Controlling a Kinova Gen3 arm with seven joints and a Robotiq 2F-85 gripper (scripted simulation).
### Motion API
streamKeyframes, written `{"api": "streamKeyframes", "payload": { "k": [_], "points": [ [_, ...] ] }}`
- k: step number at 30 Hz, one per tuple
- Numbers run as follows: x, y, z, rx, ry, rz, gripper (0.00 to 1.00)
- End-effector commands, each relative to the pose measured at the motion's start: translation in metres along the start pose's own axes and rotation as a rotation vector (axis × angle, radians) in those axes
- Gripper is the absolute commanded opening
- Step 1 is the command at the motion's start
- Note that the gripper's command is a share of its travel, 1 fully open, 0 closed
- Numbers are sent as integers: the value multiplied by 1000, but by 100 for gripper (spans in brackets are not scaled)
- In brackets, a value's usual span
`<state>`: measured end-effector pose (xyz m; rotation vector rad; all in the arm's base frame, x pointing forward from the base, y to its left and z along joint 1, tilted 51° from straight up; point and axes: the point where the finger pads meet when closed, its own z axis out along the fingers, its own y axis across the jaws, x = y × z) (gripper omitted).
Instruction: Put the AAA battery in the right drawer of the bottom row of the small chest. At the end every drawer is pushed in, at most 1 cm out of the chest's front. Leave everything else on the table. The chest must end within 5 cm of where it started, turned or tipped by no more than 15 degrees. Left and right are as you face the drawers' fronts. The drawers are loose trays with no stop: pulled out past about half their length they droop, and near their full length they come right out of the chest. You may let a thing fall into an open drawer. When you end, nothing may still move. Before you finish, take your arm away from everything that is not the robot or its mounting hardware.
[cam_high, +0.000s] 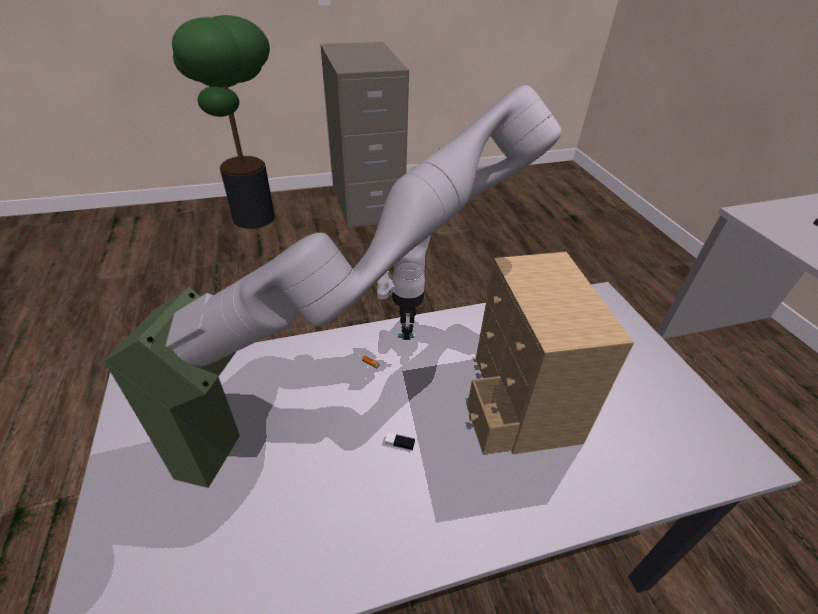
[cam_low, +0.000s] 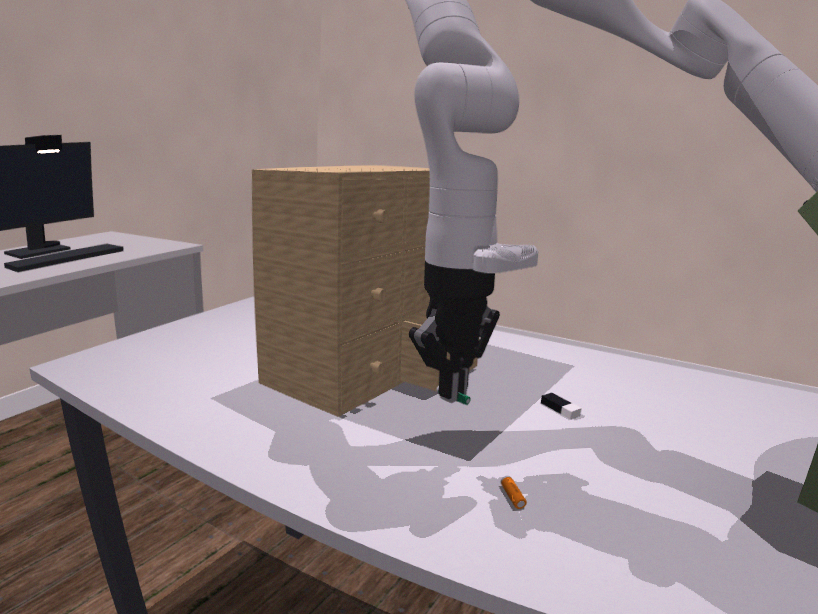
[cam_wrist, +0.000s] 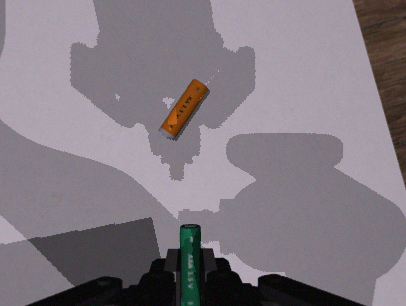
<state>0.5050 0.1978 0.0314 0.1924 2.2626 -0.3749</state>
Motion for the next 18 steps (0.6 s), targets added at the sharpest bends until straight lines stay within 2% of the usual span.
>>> {"api": "streamKeyframes", "payload": {
  "k": [1,9,18],
  "points": [
    [-1,9,-2,-9,-2,-33,5],
    [-2,21,-4,-16,-2,-128,5],
    [-2,25,-5,-19,-2,-163,5]
  ]
}}
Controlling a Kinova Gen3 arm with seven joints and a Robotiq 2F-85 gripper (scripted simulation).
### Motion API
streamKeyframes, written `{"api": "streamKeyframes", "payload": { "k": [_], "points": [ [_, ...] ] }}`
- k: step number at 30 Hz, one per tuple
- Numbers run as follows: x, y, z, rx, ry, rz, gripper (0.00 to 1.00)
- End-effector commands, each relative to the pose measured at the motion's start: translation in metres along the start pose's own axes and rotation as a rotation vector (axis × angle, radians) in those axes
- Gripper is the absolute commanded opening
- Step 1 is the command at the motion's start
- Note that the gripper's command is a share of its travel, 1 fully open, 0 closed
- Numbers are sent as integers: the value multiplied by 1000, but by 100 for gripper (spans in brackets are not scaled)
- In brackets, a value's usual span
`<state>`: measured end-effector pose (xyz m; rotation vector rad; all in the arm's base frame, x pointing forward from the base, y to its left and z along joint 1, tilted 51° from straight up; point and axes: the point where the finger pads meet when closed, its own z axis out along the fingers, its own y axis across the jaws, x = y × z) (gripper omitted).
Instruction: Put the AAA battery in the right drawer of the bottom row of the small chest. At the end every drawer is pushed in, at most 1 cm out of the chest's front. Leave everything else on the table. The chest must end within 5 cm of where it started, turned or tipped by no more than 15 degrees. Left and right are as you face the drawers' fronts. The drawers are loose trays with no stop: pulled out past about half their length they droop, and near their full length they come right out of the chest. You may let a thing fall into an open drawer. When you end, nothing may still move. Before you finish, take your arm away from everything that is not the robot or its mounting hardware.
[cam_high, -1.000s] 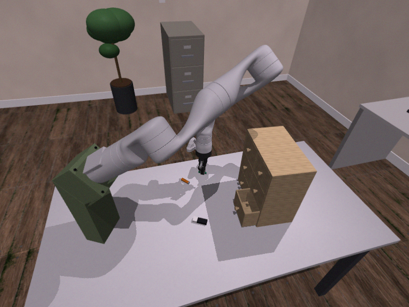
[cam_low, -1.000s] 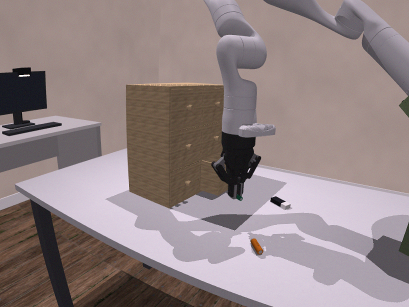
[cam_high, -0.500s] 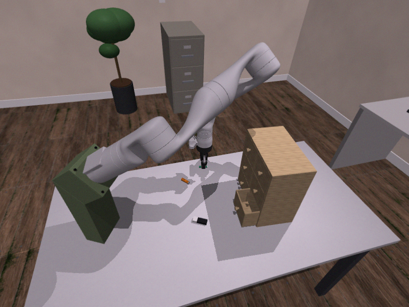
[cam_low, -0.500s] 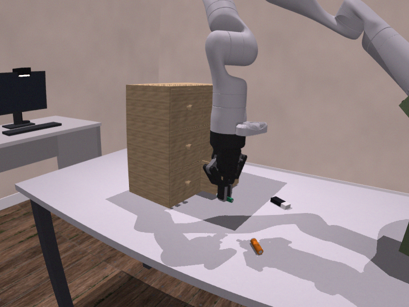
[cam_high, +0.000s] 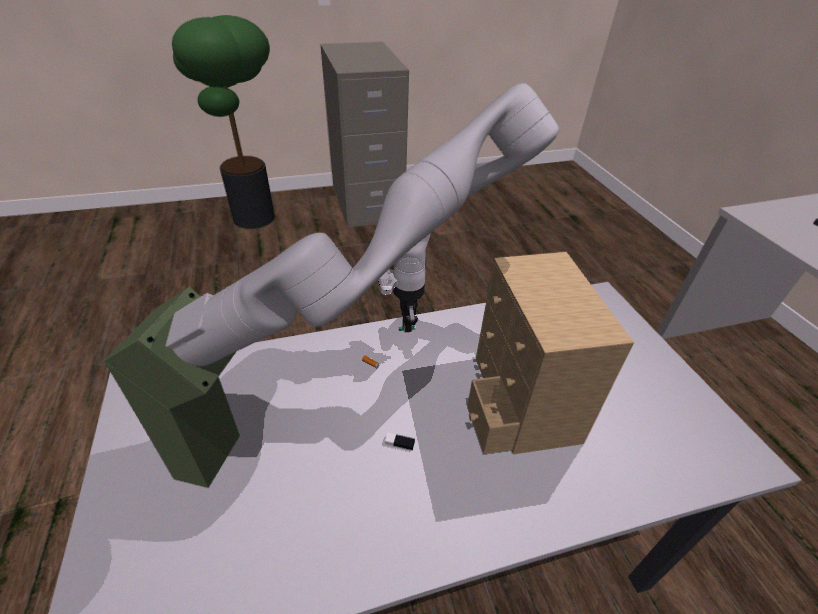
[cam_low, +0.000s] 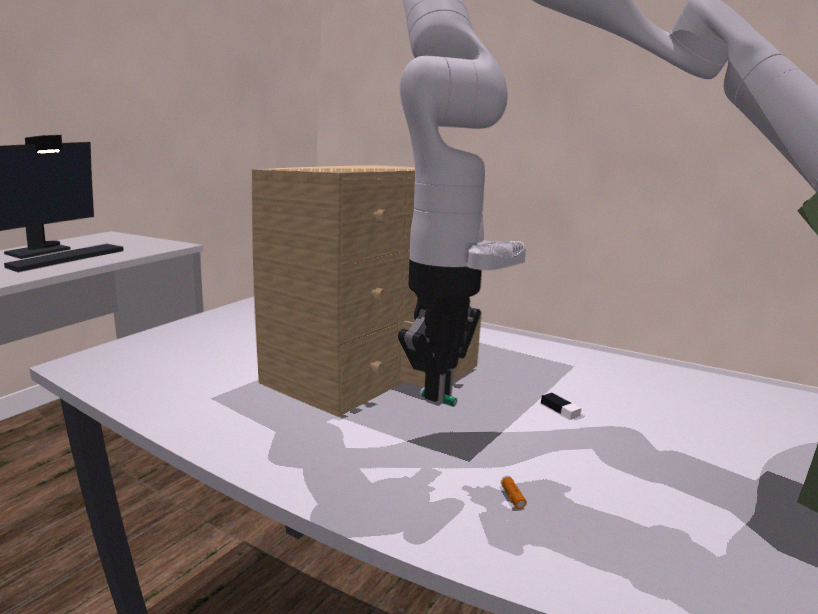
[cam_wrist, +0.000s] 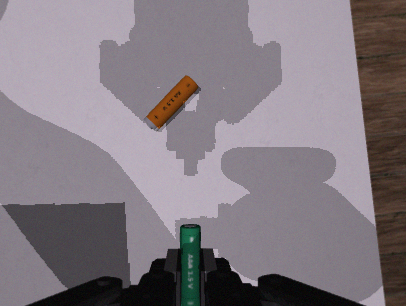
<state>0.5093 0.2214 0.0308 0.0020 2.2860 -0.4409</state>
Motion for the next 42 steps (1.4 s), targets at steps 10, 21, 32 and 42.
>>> {"api": "streamKeyframes", "payload": {
  "k": [10,21,32,42],
  "points": [
    [-1,3,-1,-3,-1,-8,5],
    [-2,3,-29,-2,-1,-9,5],
    [-3,4,-37,-2,-1,-9,5],
    [-2,4,-37,-1,-9,-9,5]
  ]
}}
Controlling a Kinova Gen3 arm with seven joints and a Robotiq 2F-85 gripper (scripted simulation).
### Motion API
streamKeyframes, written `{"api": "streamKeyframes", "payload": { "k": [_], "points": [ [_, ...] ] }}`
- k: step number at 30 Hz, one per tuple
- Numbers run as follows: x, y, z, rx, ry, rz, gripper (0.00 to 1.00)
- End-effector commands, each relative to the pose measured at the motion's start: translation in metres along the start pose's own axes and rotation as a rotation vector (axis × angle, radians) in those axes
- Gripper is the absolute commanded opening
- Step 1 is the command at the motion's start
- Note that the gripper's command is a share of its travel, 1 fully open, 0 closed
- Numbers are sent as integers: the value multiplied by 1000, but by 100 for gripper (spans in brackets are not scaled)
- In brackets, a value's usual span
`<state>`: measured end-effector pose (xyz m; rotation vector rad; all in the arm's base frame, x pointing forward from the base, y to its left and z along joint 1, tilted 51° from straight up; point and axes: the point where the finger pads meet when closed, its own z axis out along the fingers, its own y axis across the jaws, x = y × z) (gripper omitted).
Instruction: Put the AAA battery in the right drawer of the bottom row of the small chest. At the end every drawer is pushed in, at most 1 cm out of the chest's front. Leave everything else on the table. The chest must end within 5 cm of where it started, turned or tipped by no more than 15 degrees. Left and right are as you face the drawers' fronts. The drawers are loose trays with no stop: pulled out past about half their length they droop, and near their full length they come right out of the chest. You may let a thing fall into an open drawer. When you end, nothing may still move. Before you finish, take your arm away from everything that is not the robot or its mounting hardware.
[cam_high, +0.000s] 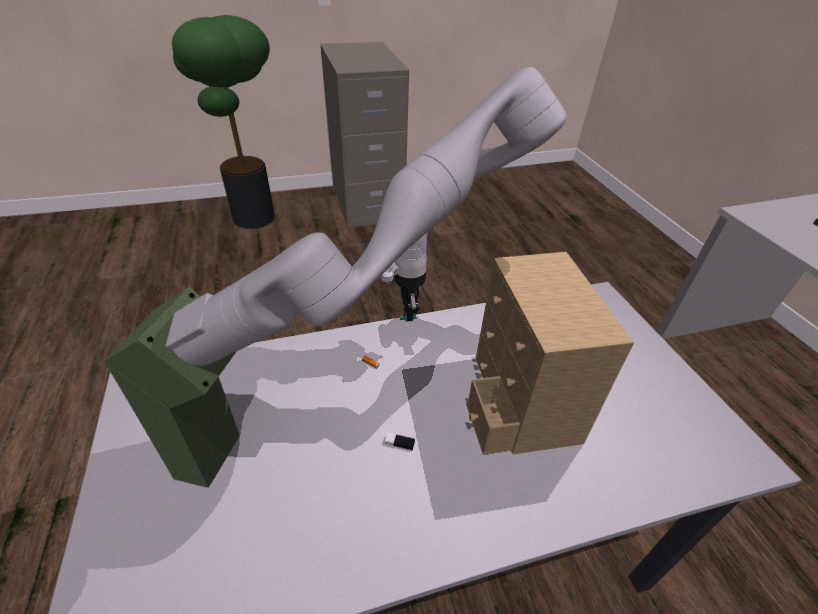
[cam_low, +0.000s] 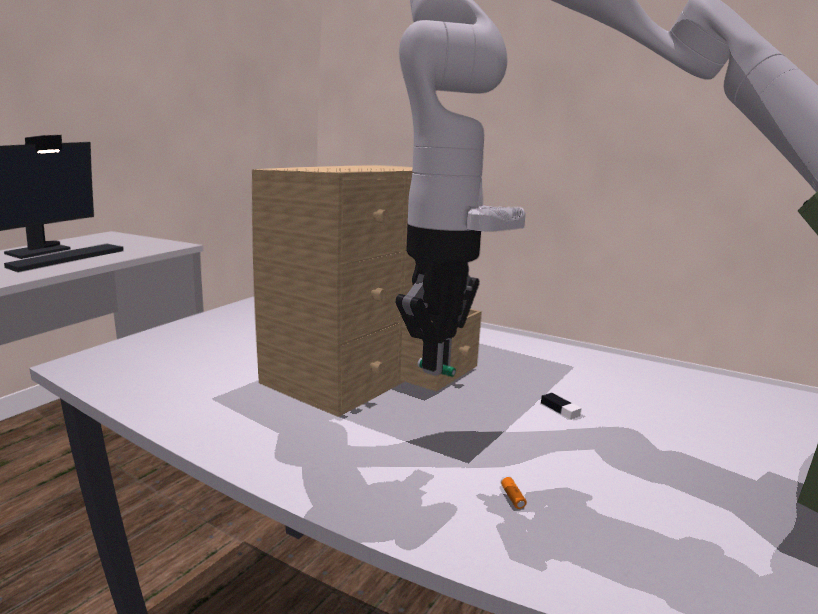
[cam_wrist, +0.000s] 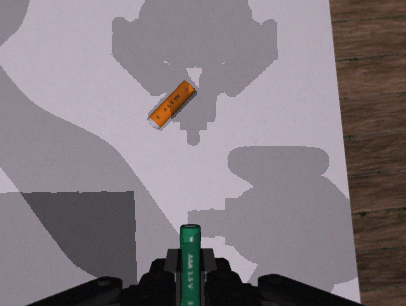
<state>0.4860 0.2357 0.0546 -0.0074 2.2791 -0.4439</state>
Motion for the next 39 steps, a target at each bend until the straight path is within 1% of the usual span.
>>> {"api": "streamKeyframes", "payload": {
  "k": [1,8,18,20,28,35,37,39],
  "points": [
    [1,1,-1,-1,-4,-2,5],
    [1,1,-1,-1,-17,-2,5],
    [1,1,0,-1,-67,-2,5],
    [1,1,0,-1,-67,-2,5],
    [2,1,0,-2,-132,-2,5],
    [3,1,1,-1,-210,-2,5],
    [3,1,1,-1,-210,-2,5],
    [3,1,1,-2,-236,-2,5]
  ]
}}
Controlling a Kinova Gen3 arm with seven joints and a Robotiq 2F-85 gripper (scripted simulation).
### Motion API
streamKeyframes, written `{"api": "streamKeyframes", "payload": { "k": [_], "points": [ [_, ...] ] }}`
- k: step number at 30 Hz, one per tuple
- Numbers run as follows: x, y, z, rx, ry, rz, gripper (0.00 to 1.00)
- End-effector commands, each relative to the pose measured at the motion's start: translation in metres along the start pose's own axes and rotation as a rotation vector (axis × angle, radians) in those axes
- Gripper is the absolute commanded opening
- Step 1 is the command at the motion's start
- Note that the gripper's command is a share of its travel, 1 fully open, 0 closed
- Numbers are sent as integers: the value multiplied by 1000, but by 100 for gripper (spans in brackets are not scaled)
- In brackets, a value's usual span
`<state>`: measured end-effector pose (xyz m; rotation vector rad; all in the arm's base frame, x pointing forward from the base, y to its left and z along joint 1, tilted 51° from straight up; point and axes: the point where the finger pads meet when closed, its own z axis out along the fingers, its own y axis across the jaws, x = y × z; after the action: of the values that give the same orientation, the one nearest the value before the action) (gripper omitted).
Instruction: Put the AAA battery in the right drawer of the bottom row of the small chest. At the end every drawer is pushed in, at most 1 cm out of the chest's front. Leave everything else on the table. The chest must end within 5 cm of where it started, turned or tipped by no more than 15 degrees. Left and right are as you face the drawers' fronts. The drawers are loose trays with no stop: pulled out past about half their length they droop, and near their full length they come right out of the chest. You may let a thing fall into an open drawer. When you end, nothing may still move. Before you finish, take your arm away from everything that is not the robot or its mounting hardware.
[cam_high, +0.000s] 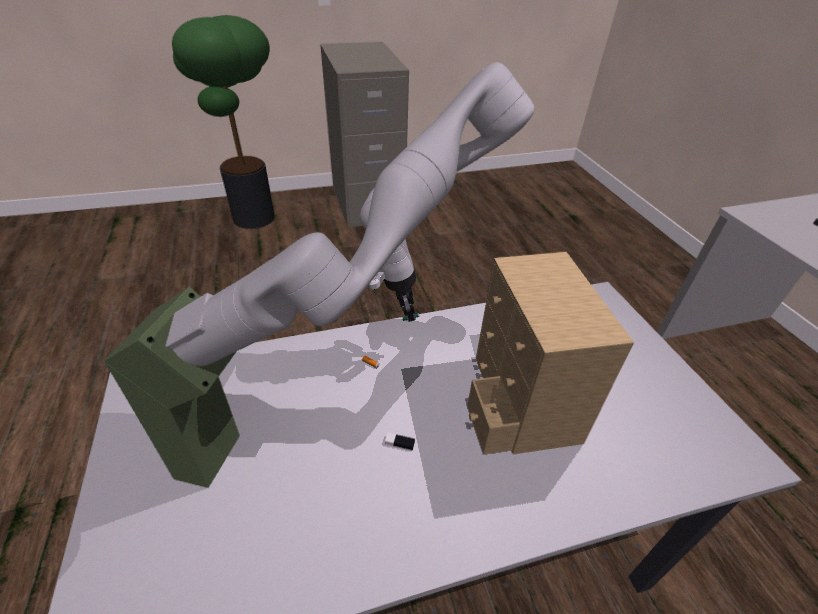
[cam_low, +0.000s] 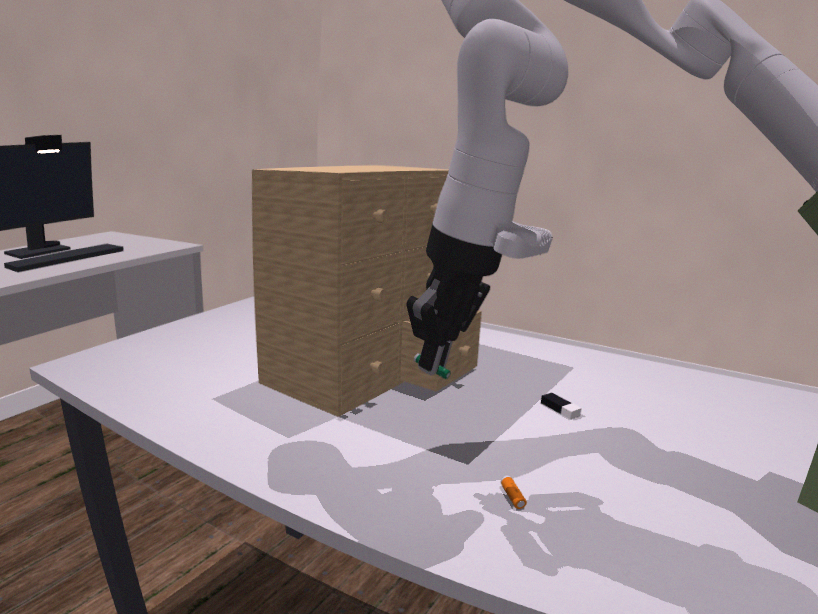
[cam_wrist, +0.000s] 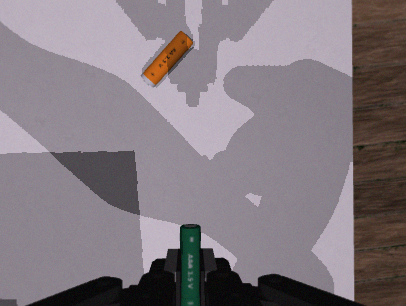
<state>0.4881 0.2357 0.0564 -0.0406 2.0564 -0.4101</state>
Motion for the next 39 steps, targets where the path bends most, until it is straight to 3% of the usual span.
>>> {"api": "streamKeyframes", "payload": {
  "k": [1,13,15,30,32,39],
  "points": [
    [6,1,0,0,-24,-17,5],
    [9,1,1,-2,-225,-16,5],
    [9,1,1,-2,-225,-16,5],
    [13,1,2,-4,-527,-16,5],
    [13,1,2,-4,-527,-16,5],
    [14,1,3,-6,-669,-16,5]
  ]
}}
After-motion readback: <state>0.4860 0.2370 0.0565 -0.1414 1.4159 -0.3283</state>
